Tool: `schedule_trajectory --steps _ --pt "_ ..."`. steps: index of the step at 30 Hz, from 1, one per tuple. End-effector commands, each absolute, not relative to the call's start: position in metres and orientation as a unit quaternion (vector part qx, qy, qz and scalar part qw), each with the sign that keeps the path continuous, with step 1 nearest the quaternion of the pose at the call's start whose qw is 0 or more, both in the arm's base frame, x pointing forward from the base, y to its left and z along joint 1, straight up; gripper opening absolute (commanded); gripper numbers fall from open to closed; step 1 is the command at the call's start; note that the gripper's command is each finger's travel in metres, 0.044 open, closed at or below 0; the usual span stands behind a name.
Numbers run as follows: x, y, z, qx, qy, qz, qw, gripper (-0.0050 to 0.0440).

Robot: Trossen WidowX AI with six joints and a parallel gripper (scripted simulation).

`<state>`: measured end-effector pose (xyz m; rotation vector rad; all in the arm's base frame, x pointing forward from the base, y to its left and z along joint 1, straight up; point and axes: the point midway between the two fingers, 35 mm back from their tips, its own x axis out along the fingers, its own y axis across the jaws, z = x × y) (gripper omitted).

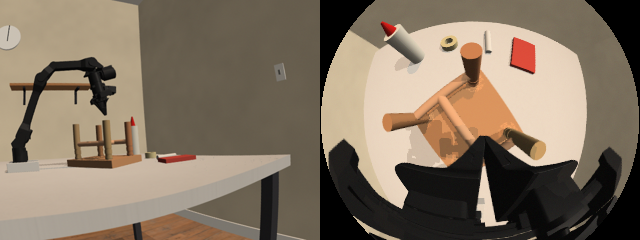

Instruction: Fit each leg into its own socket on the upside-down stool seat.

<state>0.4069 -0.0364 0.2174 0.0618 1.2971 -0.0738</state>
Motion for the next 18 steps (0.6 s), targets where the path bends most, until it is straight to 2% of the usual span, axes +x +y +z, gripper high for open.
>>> schedule_trajectory --steps 1,7,18 --pt "0.390 -0.075 0.222 0.058 0.604 -0.075 0.791 0.0000" --pt "0.367 -0.119 0.225 0.096 0.604 -0.123 0.781 0.0000" --pt "0.365 -0.121 0.209 0.098 0.604 -0.126 0.781 0.0000"
